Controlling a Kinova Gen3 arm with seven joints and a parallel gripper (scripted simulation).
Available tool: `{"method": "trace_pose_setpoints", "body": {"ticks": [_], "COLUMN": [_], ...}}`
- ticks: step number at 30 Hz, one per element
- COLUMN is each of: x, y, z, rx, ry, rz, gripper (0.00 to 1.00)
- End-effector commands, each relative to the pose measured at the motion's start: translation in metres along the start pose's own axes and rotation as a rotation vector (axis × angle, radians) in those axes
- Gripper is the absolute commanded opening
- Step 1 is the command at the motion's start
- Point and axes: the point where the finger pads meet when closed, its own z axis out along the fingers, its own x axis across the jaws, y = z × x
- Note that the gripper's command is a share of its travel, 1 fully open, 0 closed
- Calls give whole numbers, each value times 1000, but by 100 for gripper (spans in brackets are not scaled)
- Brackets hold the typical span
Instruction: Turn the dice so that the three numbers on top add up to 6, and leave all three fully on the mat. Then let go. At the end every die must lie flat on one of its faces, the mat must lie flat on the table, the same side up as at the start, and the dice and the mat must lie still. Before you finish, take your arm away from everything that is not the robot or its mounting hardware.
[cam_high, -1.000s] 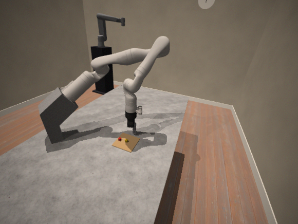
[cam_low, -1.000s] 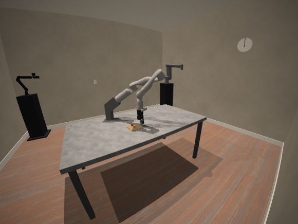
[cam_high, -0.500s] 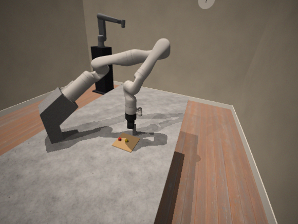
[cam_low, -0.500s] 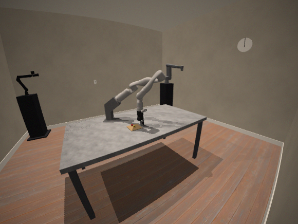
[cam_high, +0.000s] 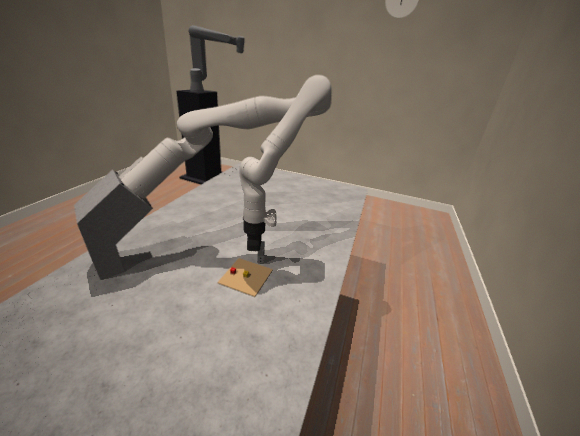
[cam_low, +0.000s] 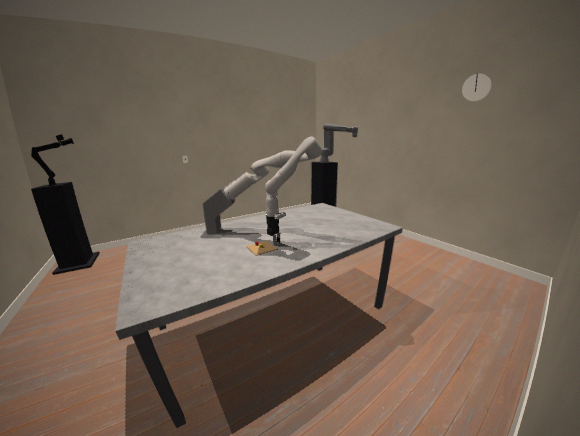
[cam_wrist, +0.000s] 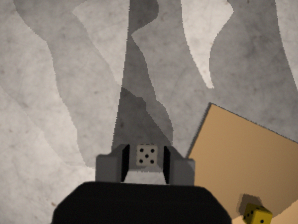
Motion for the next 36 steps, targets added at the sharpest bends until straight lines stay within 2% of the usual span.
{"method": "trace_pose_setpoints", "body": {"ticks": [1,21,22,36], "x": [0,0,0,0], "y": [0,0,0,0], "z": [0,0,0,0], "rx": [1,1,1,1], "ry": [1,1,1,1], "rz": [0,0,0,0], "gripper": [64,64,34,34]}}
